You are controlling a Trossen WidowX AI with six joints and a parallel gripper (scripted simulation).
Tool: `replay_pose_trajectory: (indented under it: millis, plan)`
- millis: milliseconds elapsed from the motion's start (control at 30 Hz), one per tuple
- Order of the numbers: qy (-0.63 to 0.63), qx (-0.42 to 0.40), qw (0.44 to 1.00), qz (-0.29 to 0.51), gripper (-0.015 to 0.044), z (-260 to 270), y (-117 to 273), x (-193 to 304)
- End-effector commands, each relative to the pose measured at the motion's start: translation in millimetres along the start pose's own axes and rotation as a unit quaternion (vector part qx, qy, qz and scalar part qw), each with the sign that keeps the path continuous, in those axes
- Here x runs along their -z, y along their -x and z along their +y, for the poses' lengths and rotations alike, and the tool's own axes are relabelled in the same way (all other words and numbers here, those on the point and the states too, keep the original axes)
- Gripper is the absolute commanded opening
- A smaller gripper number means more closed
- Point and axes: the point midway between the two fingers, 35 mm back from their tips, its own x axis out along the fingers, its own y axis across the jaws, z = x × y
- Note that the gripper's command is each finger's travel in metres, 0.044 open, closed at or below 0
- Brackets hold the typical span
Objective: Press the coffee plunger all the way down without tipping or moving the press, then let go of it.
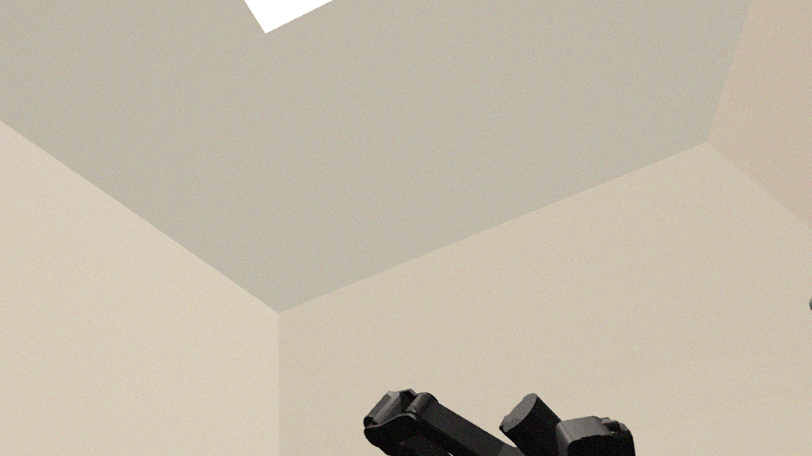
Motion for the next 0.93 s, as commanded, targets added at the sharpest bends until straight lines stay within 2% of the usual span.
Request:
replay_pose_trajectory:
  millis: [0, 67, 100, 300, 600, 900]
  plan:
    - [-0.001, -0.002, 1.0, 0.0, 0.0381, 0.6, 0.1, 0.2]
    - [-0.001, -0.002, 1.0, 0.0, 0.0433, 0.6, 0.1, 0.2]
    - [-0.001, -0.002, 1.0, 0.0, 0.044, 0.6, 0.1, 0.2]
    - [-0.001, -0.005, 1.0, 0.003, 0.044, 1.4, 9.5, -9.6]
    - [0.003, -0.006, 1.0, 0.007, 0.044, -10.4, 71.7, -48.1]
    - [0.003, -0.006, 1.0, 0.007, 0.044, -10.1, 71.7, -49.2]
